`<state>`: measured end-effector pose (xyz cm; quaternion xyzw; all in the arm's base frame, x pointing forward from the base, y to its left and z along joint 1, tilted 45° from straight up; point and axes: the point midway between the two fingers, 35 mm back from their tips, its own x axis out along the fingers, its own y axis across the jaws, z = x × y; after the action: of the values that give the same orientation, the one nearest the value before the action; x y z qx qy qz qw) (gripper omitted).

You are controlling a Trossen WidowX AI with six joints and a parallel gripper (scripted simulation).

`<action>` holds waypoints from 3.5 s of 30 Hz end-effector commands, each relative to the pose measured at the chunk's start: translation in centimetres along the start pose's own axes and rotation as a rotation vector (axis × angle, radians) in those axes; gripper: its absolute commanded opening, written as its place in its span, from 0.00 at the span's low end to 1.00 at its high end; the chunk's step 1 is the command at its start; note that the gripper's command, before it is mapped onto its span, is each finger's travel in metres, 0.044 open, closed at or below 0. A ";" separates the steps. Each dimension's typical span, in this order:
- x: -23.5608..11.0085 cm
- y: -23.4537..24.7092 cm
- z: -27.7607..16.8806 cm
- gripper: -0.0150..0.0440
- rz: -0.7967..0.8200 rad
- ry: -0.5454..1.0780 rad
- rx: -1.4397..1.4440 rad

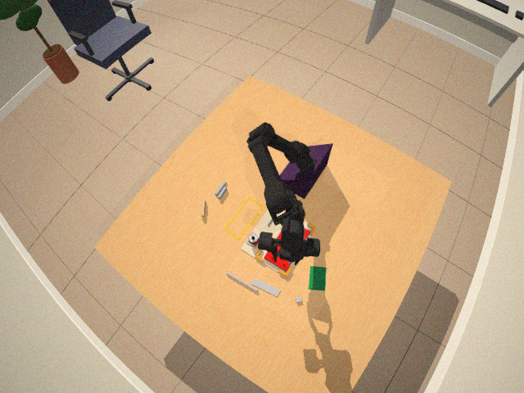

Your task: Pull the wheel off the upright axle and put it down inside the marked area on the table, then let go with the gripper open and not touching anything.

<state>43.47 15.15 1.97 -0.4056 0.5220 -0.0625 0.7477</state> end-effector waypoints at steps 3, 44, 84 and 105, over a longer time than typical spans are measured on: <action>3.5 -4.8 -4.9 0.76 -0.028 0.176 0.140; 13.8 -13.5 -22.7 0.76 -0.100 0.577 0.461; 12.9 -13.7 -22.2 0.25 -0.097 0.582 0.470; 12.3 -13.7 -21.8 0.25 -0.097 0.581 0.468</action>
<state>35.16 -12.40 -0.89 -0.2126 0.6670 -0.3276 0.6345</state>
